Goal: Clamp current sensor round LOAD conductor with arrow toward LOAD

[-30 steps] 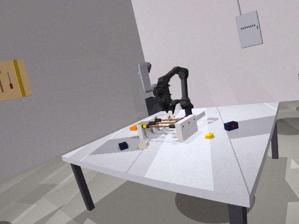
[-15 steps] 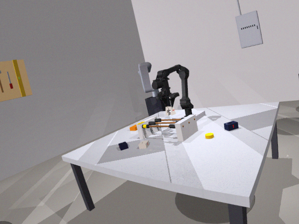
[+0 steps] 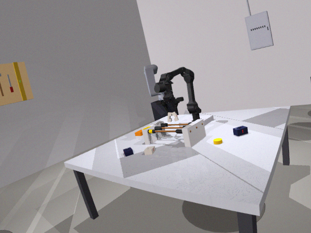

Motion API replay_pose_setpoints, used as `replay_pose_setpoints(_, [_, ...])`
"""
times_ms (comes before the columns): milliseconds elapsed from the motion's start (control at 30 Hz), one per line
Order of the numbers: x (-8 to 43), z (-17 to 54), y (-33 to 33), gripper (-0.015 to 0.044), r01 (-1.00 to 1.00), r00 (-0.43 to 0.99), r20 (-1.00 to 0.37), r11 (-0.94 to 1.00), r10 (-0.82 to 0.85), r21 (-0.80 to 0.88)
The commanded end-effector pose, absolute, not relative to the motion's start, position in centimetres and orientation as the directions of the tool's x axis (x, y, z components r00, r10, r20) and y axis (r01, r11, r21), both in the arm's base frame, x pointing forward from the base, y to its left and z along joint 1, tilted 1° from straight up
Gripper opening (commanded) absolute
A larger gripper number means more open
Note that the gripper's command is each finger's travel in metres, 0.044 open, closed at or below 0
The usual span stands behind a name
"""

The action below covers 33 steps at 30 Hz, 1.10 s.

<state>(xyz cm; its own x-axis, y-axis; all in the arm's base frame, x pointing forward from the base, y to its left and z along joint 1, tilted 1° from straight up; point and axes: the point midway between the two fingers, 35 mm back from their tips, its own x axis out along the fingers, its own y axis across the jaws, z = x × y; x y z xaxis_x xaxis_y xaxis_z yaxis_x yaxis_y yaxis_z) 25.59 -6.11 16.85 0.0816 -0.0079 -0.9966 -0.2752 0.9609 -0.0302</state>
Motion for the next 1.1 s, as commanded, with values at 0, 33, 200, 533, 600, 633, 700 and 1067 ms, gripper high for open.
replay_pose_setpoints(0, [27.6, 17.1, -6.4, 0.0000, -0.435, 0.120, -0.993, 0.898, -0.010, -0.062])
replay_pose_setpoints(33, [28.0, 17.1, -6.4, 0.0000, -0.466, 0.126, -0.992, 0.882, -0.011, -0.069])
replay_pose_setpoints(200, [29.9, 17.0, -6.7, 0.0000, -0.612, 0.155, -0.988, 0.784, -0.015, -0.108])
replay_pose_setpoints(533, [33.6, 16.8, -7.1, 0.0000, -0.835, 0.214, -0.977, 0.515, -0.022, -0.194])
replay_pose_setpoints(600, [34.4, 16.8, -7.2, 0.0000, -0.866, 0.225, -0.974, 0.452, -0.023, -0.211])
replay_pose_setpoints(633, [34.8, 16.7, -7.2, 0.0000, -0.881, 0.231, -0.973, 0.420, -0.024, -0.220])
replay_pose_setpoints(700, [35.5, 16.7, -7.3, 0.0000, -0.905, 0.243, -0.970, 0.354, -0.025, -0.236])
replay_pose_setpoints(1067, [37.9, 16.4, -7.5, 0.0000, -0.951, 0.280, -0.960, 0.127, -0.028, -0.282])
